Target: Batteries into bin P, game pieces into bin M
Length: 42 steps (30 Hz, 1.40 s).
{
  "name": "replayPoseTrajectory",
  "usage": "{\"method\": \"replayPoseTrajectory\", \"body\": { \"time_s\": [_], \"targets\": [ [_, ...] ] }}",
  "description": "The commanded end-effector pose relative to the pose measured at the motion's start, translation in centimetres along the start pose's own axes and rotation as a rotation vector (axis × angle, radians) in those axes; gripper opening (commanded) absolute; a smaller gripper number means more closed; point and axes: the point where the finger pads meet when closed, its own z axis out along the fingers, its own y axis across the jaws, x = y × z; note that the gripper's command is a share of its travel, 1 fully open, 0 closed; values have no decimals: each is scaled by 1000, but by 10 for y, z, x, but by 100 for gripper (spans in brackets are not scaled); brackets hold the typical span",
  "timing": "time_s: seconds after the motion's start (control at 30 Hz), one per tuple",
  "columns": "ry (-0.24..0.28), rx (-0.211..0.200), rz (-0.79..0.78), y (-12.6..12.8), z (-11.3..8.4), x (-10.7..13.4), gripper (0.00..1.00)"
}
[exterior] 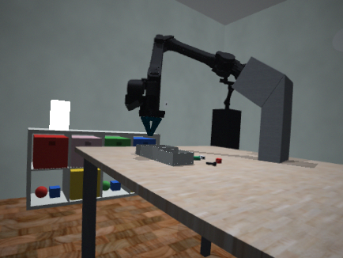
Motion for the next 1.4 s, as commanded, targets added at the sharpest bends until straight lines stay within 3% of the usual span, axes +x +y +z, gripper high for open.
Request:
{"method": "replayPoseTrajectory", "body": {
  "time_s": [0.0, 0.4, 0.43, 1.03, 1.1, 1.13, 1.17, 1.37],
  "targets": [
    [-23, 4, 9, -2, -11, -5, 8],
    [-28, 7, 17, -4, -11, -5, 8],
    [-21, -5, -8, 19, -9, -3, 8],
    [-30, -2, 0, 96, -11, -4, 8],
    [-30, -2, 0, 97, -11, -4, 8],
    [-46, 4, 21, 84, -18, -12, 8],
    [-22, 8, 33, 76, -8, -5, 8],
    [-18, 4, 19, 77, -8, -5, 8]
  ]
}}
